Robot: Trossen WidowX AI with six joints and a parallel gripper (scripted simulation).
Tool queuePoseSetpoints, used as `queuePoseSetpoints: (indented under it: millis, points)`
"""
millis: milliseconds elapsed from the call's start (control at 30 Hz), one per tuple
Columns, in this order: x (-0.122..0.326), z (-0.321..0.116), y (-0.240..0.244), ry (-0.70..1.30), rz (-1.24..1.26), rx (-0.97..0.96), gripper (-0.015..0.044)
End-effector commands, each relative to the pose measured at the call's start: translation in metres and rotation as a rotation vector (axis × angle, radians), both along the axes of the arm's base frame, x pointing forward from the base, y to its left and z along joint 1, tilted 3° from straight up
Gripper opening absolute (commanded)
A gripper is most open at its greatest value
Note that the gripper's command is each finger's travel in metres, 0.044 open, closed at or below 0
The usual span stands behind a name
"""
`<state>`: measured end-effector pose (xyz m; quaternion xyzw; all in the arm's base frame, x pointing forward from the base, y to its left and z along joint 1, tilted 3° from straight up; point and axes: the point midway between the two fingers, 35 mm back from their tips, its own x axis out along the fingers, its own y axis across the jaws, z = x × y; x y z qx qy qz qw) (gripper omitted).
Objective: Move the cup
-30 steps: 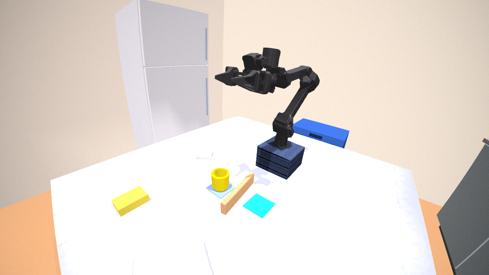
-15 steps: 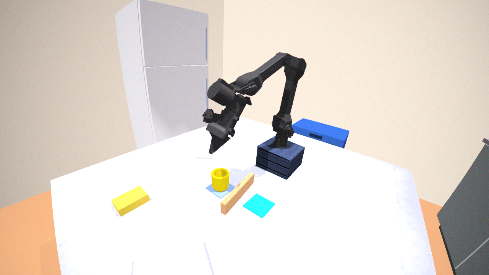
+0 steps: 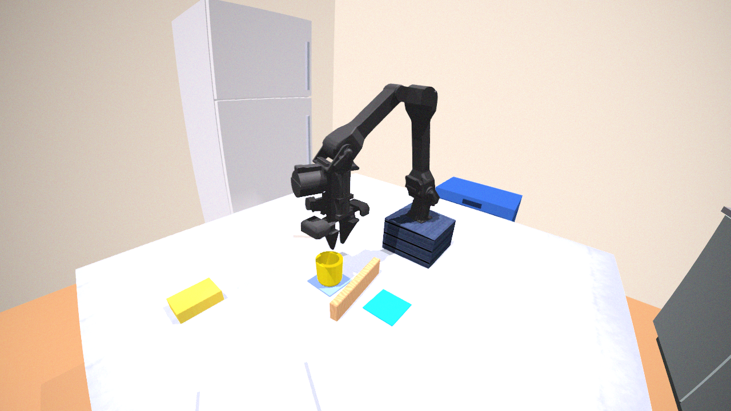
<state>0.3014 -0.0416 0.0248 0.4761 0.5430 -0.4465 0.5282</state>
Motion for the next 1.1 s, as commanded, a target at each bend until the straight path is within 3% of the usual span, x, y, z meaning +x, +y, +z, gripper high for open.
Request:
queuePoseSetpoints:
  millis: [0, 1067]
  points:
    - [0.0, -0.004, 0.0, 0.007, -0.009, 0.005, 0.0167]
    - [-0.001, -0.056, 0.001, 0.007, -0.009, 0.005, 0.0167]
